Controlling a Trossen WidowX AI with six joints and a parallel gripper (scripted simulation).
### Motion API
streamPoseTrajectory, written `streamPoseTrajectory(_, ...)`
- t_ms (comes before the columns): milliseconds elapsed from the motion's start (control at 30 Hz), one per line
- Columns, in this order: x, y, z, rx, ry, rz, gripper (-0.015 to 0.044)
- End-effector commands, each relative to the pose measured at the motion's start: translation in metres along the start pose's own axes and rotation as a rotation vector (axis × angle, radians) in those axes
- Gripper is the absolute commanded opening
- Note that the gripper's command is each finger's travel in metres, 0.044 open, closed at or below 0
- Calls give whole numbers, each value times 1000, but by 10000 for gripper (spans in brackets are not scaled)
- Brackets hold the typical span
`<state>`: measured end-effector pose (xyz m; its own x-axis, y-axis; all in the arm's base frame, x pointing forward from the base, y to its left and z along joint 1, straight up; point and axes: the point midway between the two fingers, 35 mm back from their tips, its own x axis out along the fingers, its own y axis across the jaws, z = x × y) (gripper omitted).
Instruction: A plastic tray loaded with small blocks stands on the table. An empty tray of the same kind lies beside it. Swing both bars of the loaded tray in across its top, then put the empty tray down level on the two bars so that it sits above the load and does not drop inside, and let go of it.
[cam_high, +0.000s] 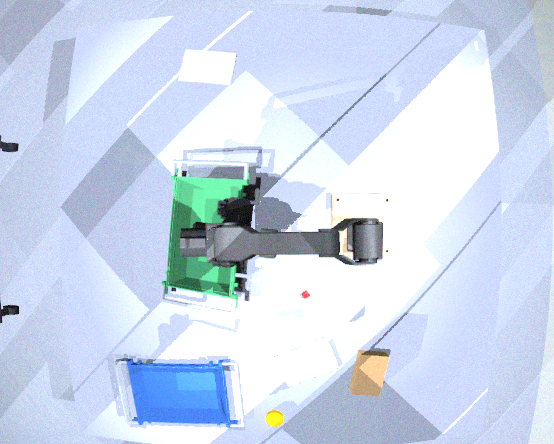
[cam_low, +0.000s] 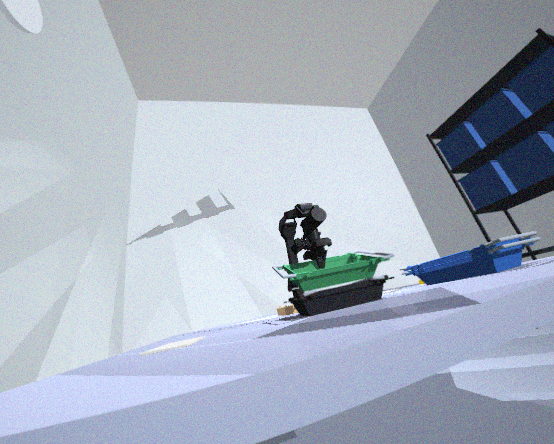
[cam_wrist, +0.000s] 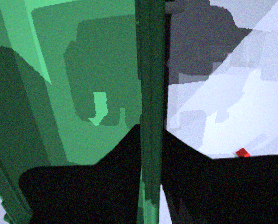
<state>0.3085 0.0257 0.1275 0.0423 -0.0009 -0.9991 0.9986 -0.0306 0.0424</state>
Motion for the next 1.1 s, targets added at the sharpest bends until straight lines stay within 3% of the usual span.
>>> streamPoseTrajectory(0, 7, -6, 0, 4, 1, -17, 0)
streamPoseTrajectory(1067, 17, -10, -1, 4, 1, -18, 0)
